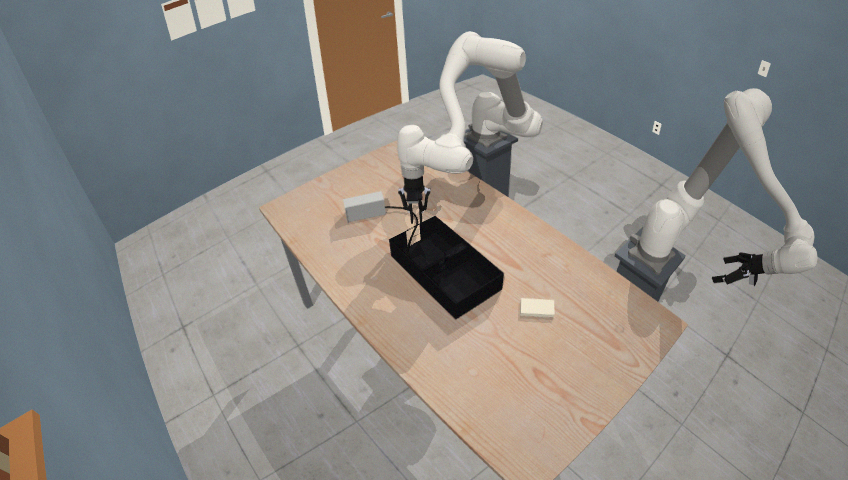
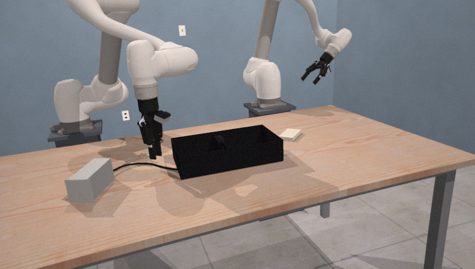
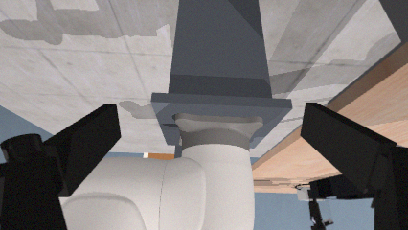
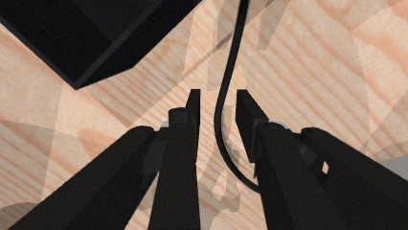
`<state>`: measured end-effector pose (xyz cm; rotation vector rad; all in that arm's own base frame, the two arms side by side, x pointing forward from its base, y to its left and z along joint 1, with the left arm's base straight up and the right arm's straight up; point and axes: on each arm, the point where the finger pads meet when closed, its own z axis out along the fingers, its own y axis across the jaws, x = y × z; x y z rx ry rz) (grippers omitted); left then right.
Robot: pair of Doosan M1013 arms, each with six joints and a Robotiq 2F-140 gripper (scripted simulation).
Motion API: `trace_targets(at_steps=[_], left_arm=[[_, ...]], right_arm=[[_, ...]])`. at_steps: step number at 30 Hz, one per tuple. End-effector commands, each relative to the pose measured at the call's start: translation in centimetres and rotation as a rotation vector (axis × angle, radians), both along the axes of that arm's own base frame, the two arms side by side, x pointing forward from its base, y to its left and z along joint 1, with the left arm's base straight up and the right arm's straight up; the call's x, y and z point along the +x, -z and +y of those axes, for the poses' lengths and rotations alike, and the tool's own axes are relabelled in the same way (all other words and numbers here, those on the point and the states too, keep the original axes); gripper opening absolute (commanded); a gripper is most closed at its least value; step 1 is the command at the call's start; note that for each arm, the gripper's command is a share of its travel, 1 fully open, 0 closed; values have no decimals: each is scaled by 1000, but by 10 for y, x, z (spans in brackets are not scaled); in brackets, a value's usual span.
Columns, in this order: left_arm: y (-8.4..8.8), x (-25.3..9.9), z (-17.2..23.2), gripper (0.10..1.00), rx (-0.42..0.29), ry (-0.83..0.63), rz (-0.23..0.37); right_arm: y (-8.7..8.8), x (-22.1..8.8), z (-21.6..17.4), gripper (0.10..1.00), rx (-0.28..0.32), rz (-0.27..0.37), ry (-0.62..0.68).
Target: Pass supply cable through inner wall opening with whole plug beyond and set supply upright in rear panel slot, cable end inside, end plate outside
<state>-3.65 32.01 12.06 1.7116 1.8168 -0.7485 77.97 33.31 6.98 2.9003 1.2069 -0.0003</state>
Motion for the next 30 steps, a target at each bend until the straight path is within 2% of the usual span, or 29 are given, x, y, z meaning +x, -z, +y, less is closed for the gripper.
trace_targets(at_steps=[1,4,7,13,16,23,24,30], left_arm=[[0,0,0,1000,1,0,0],[0,0,0,1000,1,0,0],[0,0,0,1000,1,0,0],[0,0,0,1000,1,0,0],[0,0,0,1000,1,0,0],[0,0,0,1000,1,0,0],[0,0,0,1000,1,0,0],[0,0,0,1000,1,0,0]], right_arm=[[-1,0,0,279,1,-1,0],[-3,0,0,279,1,-1,0],[-18,0,0,279,1,-1,0],[-86,0,0,279,1,-1,0],[-112,0,0,279,1,-1,0],[-121,0,0,279,1,-1,0],[-121,0,0,1000,1,-1,0],[-121,1,-1,1000,1,-1,9]])
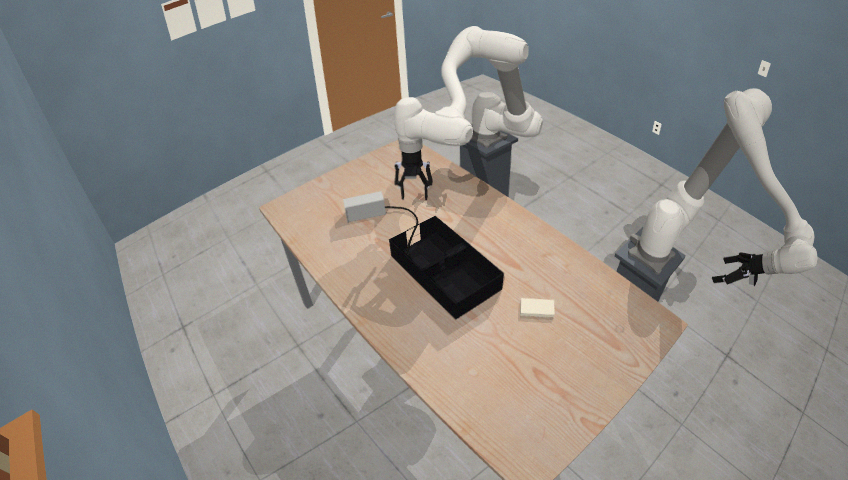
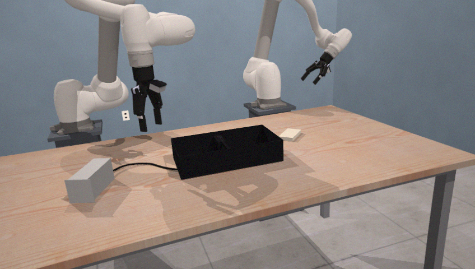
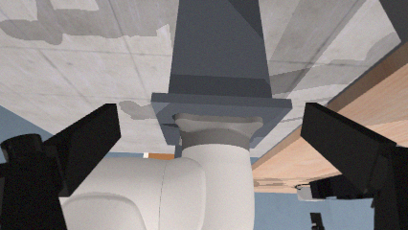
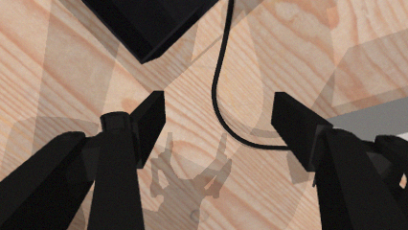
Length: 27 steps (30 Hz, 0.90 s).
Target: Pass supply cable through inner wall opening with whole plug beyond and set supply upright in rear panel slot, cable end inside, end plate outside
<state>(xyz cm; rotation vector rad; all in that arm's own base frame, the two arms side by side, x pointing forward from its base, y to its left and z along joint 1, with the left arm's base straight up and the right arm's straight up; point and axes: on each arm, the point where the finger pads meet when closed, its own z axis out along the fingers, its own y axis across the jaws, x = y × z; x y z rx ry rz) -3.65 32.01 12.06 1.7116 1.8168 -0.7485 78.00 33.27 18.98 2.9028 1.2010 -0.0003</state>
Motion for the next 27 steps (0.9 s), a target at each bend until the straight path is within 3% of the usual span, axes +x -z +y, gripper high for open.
trace_targets(at_steps=[1,12,27], left_arm=[[0,0,0,1000,1,0,0],[0,0,0,1000,1,0,0],[0,0,0,1000,1,0,0]], right_arm=[[-1,1,-2,1000,1,-1,9],[-2,9,-18,1000,1,-1,97],[-5,34,-75,1000,1,-1,395]])
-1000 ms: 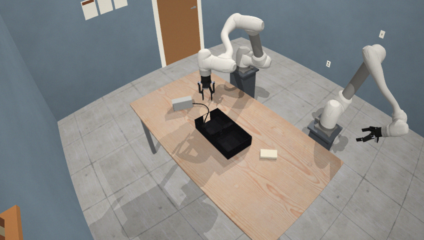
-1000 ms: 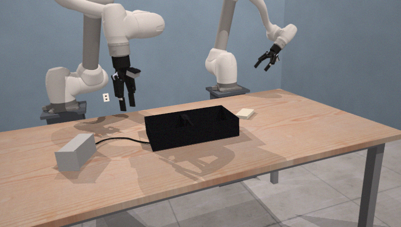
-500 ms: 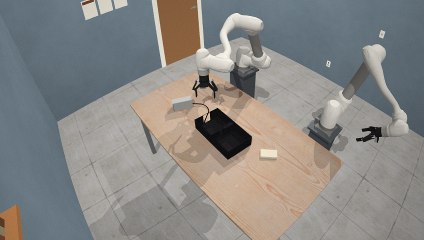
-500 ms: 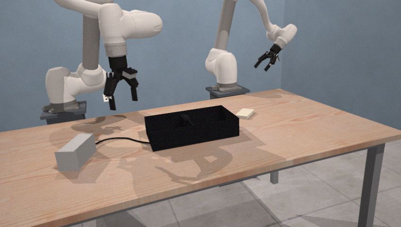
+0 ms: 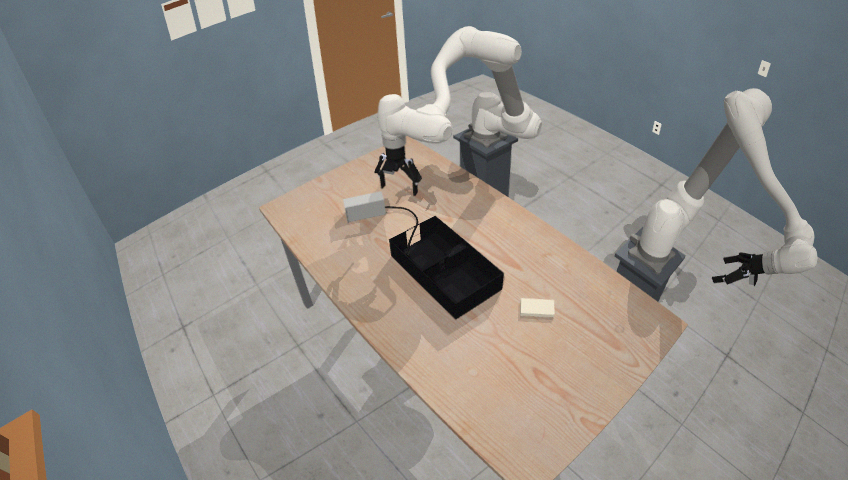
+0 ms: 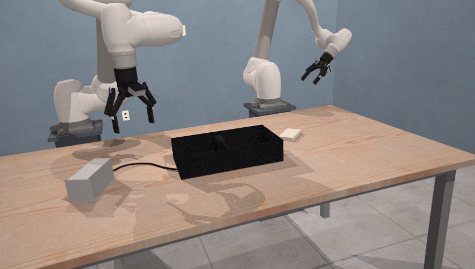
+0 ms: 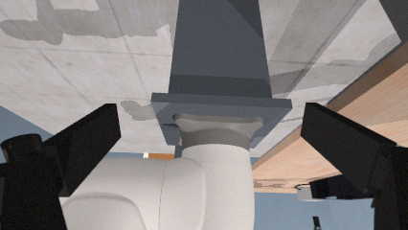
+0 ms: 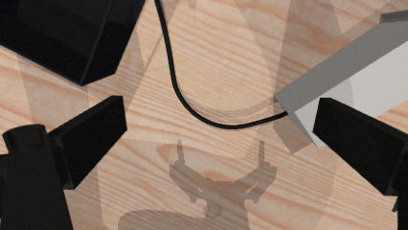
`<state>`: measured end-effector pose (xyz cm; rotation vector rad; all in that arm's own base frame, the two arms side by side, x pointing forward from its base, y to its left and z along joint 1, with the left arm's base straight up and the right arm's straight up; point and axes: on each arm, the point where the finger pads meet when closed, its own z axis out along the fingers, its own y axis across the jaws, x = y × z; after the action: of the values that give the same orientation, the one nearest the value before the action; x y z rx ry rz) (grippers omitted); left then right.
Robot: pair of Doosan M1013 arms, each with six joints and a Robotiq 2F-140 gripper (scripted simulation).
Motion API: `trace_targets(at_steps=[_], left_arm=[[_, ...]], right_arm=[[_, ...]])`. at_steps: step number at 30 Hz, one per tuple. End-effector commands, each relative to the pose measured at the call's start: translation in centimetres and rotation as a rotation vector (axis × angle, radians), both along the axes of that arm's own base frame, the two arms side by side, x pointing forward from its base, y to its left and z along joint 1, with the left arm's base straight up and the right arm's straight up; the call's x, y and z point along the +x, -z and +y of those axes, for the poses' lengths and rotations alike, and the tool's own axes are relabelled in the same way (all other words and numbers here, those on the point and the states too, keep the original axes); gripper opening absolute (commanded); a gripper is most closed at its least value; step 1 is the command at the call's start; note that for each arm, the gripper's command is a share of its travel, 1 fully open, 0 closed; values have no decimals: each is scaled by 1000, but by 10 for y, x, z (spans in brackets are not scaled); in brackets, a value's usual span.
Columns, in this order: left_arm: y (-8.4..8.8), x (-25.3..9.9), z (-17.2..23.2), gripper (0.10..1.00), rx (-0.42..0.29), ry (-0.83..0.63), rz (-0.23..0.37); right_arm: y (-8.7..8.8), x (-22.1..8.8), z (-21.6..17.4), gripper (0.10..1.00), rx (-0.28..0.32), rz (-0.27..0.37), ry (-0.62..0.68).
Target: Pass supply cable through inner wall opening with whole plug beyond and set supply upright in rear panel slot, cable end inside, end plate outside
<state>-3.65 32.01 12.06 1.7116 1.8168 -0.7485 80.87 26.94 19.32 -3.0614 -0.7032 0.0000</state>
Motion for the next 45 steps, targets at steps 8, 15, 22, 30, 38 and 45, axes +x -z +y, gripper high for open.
trace_targets(at_steps=[8,15,22,30,38,45], left_arm=[[0,0,0,1000,1,0,0],[0,0,0,1000,1,0,0],[0,0,0,1000,1,0,0],[0,0,0,1000,1,0,0],[0,0,0,1000,1,0,0],[0,0,0,1000,1,0,0]], right_arm=[[-4,27,-57,1000,0,-1,305],[-6,40,-86,1000,0,-1,458],[-8,56,-122,1000,0,-1,649],[-9,67,-146,1000,0,-1,775],[-10,76,-165,1000,0,-1,875],[-10,78,-170,1000,0,-1,903]])
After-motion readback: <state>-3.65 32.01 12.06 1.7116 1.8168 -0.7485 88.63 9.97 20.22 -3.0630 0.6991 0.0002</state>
